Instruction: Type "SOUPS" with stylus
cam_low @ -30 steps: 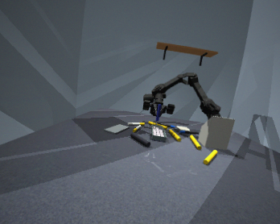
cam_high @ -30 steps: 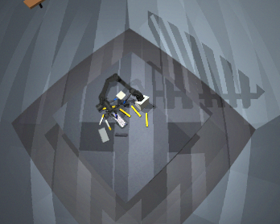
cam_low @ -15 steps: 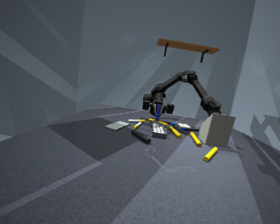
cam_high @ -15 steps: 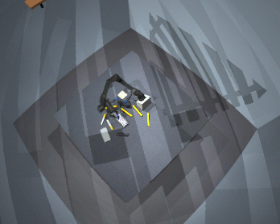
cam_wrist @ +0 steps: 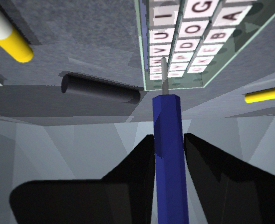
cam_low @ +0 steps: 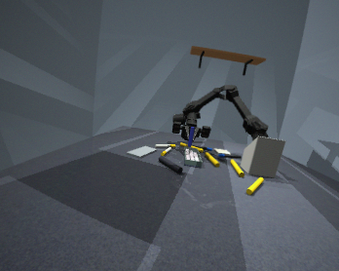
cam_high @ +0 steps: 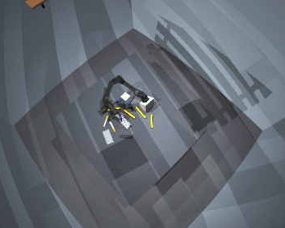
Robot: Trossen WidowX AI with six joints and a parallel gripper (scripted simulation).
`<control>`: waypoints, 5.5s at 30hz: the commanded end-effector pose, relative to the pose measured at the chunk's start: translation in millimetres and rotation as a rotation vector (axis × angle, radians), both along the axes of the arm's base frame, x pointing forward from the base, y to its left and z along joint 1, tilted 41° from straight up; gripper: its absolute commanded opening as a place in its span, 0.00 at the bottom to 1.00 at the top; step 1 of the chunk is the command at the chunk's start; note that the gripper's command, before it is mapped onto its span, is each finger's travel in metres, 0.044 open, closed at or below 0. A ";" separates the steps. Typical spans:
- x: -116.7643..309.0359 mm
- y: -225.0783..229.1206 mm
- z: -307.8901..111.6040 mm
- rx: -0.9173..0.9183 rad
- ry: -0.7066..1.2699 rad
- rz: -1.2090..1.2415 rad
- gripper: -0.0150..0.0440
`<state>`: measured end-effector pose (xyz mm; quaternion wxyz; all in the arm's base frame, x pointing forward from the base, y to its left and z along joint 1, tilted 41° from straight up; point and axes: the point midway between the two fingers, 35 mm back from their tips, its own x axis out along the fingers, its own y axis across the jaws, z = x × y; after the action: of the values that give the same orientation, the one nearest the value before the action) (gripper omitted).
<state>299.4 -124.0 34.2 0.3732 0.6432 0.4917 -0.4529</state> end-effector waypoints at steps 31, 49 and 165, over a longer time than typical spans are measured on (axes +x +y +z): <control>0.1 -5.4 -4.2 -0.002 0.000 0.003 0.39; -0.5 -8.7 -8.0 -0.002 0.000 0.003 0.39; -11.5 29.7 -24.1 0.002 0.002 0.003 0.34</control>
<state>288.5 -94.3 13.2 0.3731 0.6434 0.4918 -0.4528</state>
